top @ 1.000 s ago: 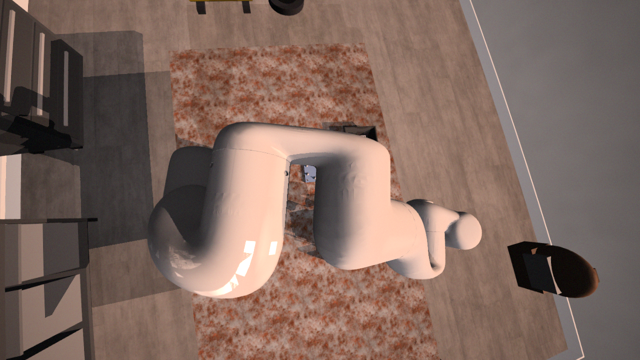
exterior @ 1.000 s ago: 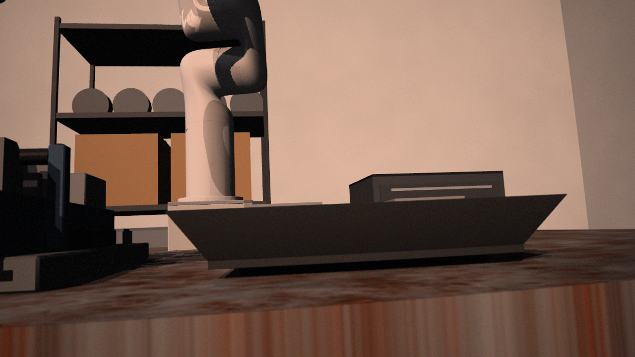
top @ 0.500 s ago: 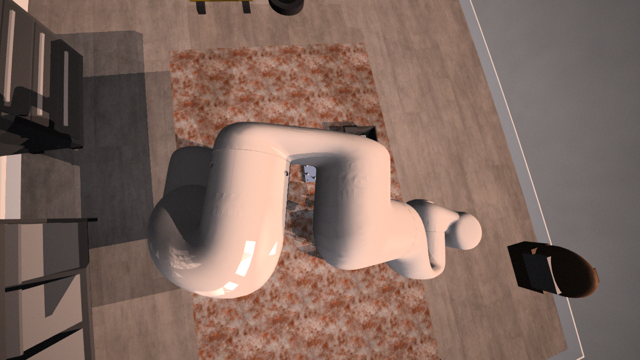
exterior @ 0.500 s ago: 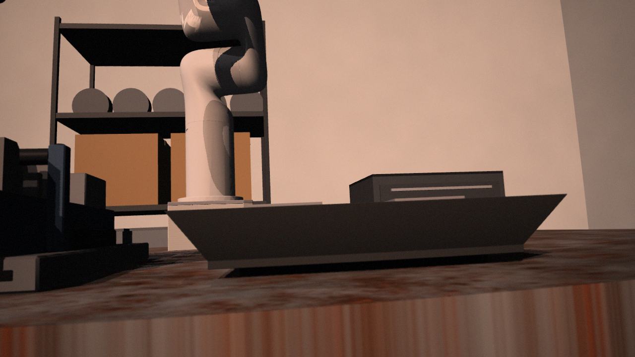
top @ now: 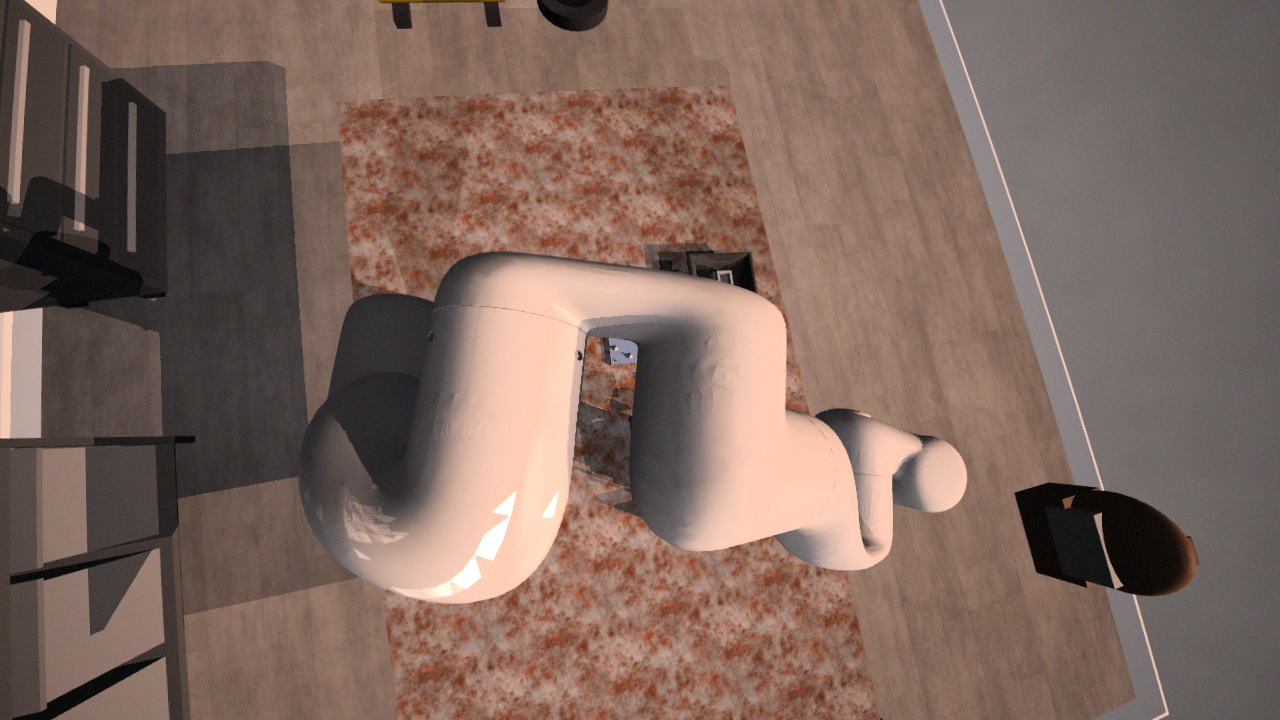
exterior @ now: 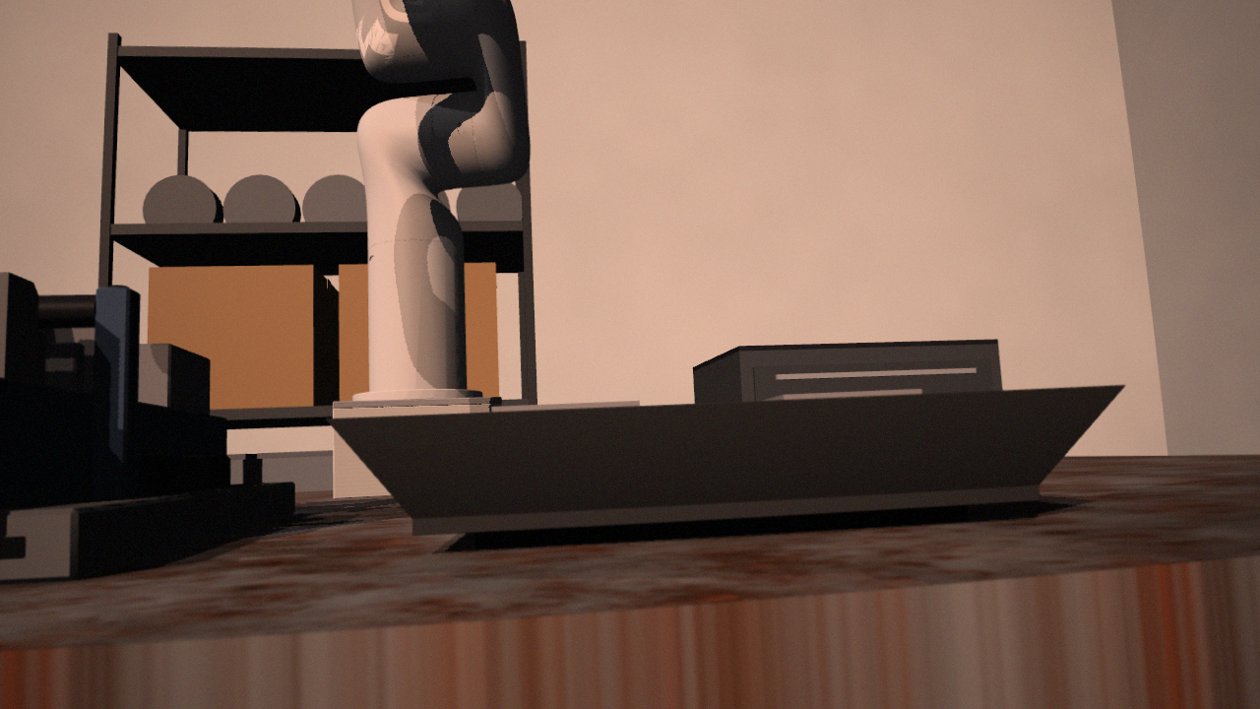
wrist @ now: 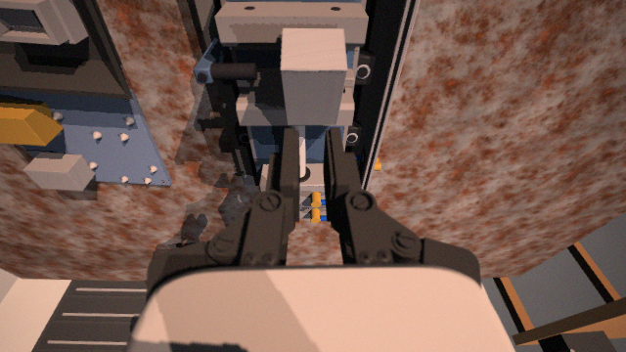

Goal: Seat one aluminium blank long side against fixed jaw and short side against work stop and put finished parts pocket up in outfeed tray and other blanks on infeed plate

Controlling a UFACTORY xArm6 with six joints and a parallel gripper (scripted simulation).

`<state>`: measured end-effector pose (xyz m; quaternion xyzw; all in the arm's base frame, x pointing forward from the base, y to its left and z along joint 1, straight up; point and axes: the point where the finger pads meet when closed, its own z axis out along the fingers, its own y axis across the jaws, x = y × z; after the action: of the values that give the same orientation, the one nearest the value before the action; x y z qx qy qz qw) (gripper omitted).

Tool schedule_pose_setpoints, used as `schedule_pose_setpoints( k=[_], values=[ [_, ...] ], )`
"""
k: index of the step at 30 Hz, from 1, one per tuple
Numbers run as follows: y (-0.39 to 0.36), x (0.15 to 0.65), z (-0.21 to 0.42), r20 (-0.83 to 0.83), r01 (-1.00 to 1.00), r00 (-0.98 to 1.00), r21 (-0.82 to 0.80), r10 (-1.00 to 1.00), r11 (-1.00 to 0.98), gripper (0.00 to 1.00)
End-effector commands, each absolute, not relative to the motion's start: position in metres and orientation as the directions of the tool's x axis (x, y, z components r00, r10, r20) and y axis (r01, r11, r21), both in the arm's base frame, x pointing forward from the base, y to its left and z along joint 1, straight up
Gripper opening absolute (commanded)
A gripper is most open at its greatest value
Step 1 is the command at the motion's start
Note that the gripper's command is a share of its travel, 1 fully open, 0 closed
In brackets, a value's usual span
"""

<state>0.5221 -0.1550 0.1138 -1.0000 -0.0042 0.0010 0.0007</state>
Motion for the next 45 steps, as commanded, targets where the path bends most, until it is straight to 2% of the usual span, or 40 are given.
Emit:
schedule_pose_setpoints(
  k=[1, 45],
  values=[
    [-0.1567, 0.5236, 0.116, 0.003, 0.009, 1.0, 0.0, 0.009, -1.0, 0.69],
    [-0.1567, 0.5236, 0.1123, 0.003, 0.009, 1.0, 0.0, 0.009, -1.0, 0.69]
  ],
)
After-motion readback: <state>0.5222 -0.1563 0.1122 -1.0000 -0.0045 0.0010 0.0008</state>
